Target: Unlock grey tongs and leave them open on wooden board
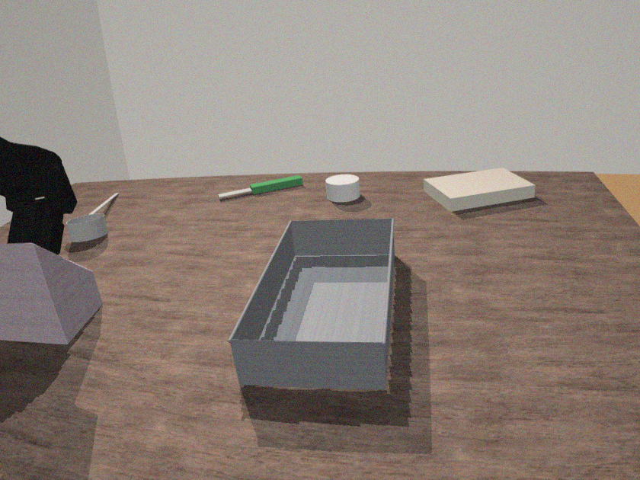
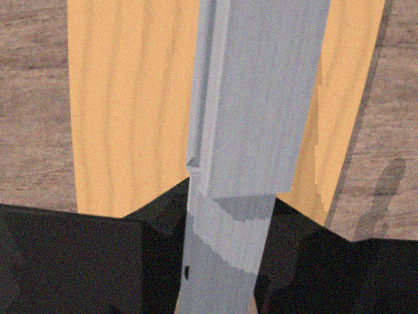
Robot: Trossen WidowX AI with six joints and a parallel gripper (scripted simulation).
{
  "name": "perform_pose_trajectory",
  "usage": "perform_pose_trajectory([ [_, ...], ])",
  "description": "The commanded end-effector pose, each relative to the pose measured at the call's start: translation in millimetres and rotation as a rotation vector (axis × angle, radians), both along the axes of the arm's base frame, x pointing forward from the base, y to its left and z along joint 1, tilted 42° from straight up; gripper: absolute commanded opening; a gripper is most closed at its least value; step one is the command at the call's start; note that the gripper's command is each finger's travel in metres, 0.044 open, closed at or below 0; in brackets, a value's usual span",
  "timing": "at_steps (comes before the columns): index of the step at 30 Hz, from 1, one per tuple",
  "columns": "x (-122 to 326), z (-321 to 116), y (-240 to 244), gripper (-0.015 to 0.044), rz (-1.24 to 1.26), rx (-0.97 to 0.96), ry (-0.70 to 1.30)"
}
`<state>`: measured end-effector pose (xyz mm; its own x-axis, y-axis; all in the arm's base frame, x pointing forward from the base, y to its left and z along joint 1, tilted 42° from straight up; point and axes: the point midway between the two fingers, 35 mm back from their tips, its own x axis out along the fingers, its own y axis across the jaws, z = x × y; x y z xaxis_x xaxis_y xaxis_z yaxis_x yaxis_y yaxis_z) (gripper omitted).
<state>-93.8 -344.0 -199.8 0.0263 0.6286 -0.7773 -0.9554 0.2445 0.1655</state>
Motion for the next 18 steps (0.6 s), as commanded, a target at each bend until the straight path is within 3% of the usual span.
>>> perform_pose_trajectory([
  [1, -0.2, -6.4, 3.4, -0.015, -0.001, -0.005, 0.0],
  [18, -0.1, -29.2, 19.7, -0.015, 0.0, -0.014, 0.002],
])
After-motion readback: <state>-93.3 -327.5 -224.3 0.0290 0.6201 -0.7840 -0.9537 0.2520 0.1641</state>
